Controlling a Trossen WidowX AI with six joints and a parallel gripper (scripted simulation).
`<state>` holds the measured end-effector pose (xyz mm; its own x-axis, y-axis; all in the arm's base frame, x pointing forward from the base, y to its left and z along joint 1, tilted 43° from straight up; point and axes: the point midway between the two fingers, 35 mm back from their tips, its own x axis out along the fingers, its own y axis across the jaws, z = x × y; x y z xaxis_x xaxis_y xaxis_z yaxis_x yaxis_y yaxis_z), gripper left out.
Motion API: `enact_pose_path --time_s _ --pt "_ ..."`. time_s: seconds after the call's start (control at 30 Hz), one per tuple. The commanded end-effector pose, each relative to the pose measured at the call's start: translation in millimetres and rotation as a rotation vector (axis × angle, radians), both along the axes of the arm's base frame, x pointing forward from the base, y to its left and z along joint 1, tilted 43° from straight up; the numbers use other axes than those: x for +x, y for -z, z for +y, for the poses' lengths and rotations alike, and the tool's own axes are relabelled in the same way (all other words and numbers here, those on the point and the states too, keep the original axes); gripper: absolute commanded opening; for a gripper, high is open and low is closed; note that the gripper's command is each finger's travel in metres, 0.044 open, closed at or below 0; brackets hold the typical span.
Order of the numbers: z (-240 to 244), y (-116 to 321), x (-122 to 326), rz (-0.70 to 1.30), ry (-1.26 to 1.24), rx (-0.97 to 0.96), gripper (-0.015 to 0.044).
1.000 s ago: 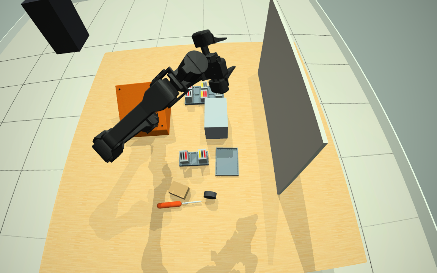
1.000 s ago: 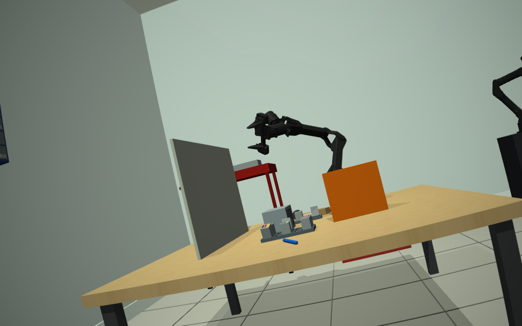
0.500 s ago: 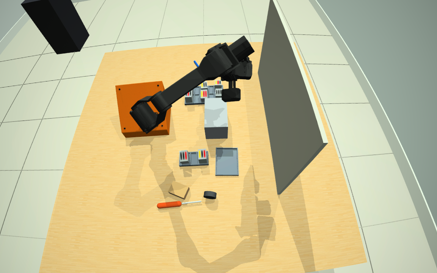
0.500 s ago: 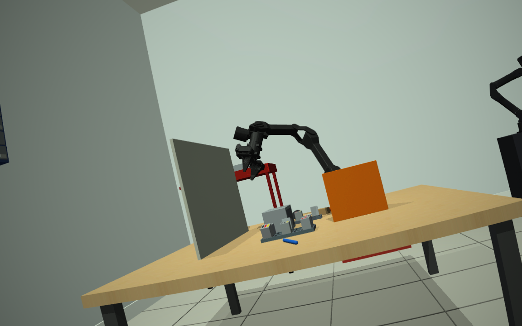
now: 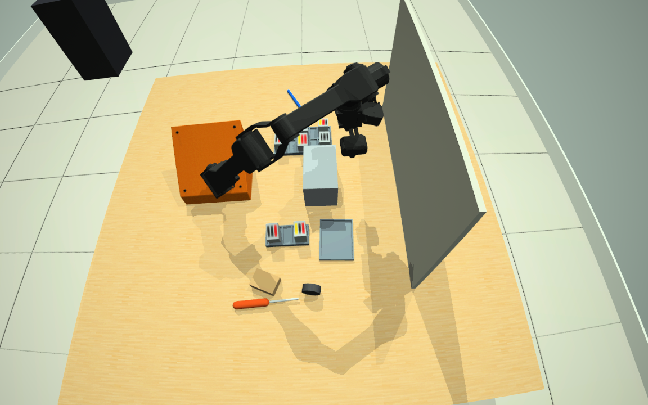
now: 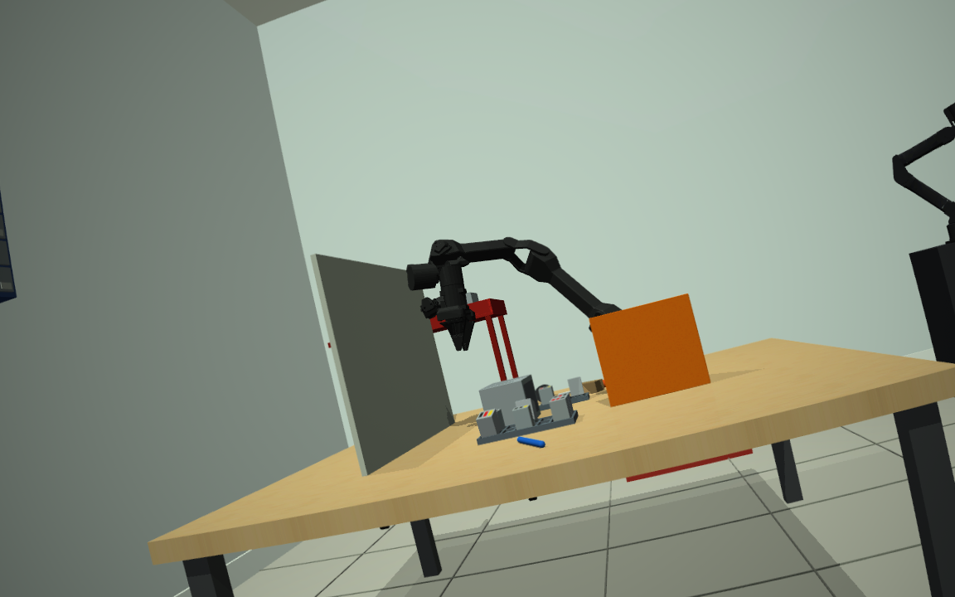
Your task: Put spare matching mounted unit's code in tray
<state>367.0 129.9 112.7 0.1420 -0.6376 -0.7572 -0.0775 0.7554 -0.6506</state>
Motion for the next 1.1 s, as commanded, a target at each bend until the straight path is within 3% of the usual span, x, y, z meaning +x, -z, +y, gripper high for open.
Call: enact_pose_path --time_s 0.0,0.63,1.07 --pt "-28.1 30.1 6.6 0.003 0.083 -0.029 0.0440" --pt "-34.6 41.1 5.7 0.013 0.096 -0.033 0.0440" --pt "67.3 134.3 -143.9 0.742 -0.768 -0.110 0.0440"
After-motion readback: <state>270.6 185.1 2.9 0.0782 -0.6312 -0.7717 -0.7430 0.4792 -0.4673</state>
